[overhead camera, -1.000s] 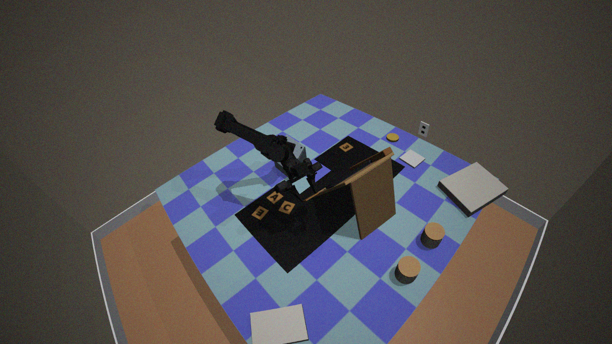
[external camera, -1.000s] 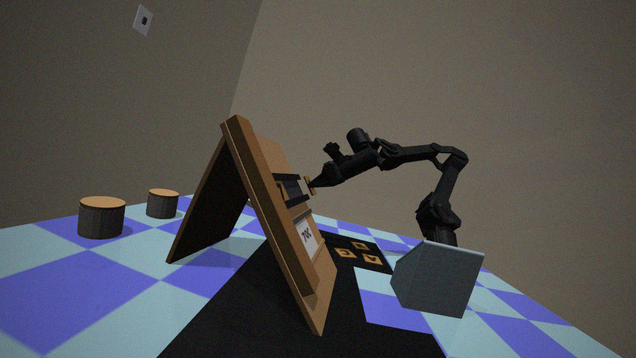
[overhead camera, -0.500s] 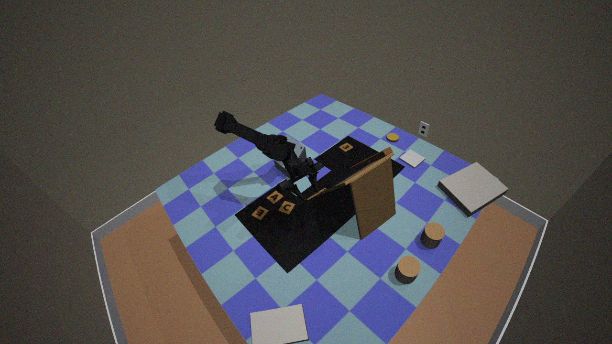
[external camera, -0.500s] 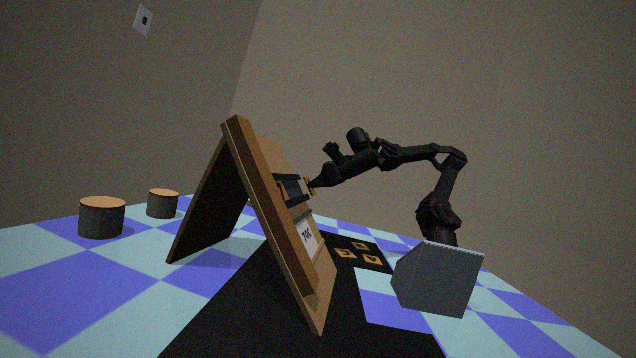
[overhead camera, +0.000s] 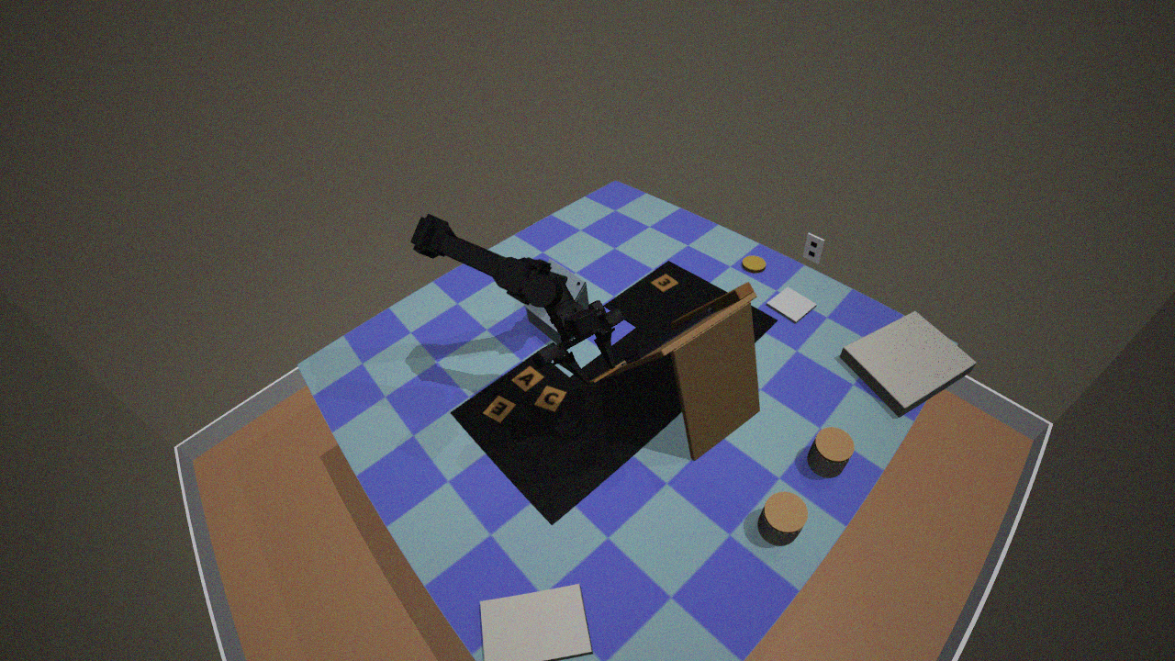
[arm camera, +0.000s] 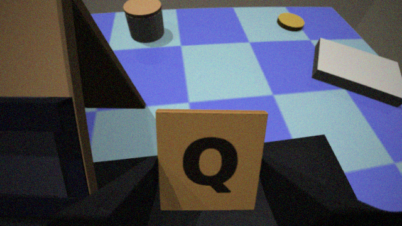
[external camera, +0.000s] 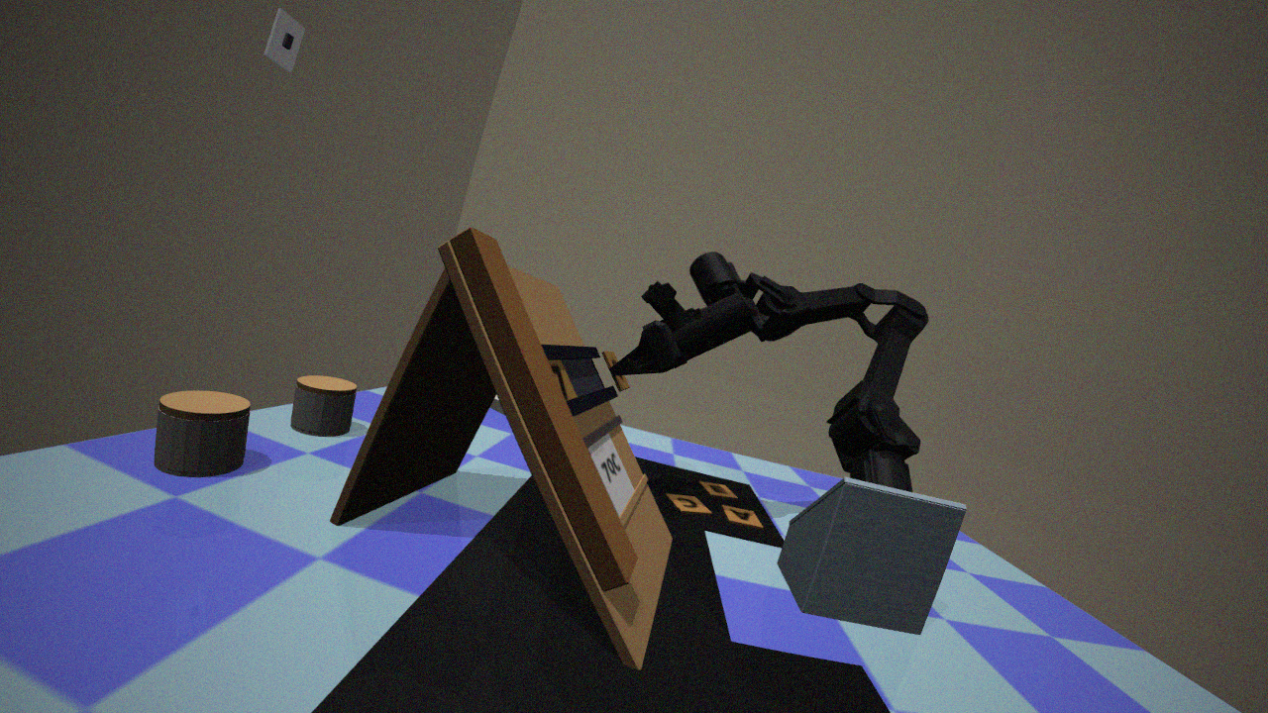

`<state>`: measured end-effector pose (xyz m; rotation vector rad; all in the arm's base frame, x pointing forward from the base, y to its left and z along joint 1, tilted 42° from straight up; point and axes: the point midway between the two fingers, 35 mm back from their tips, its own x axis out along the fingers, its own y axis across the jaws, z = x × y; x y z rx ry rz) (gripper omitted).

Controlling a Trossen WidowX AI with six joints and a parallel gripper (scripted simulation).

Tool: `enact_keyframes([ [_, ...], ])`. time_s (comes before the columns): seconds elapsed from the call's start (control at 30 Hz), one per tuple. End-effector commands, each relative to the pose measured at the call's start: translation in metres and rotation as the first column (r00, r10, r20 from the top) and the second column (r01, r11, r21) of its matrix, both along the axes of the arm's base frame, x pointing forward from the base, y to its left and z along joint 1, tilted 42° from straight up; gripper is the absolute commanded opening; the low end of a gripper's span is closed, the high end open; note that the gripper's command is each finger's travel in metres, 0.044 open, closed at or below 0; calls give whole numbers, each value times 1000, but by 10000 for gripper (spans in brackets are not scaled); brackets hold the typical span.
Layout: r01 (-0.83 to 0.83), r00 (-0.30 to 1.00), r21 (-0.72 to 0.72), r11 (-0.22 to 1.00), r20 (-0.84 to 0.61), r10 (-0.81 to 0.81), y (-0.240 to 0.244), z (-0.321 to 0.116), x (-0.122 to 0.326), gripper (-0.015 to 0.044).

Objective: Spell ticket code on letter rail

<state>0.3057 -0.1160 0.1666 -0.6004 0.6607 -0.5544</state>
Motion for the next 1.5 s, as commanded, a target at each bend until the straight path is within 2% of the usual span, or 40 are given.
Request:
enact_keyframes([
  [0.0,2,1000,2,1000,-4,-2,2,-4,1,0],
  [1.47,2,1000,3,1000,-4,-2,17,-19,7,0],
])
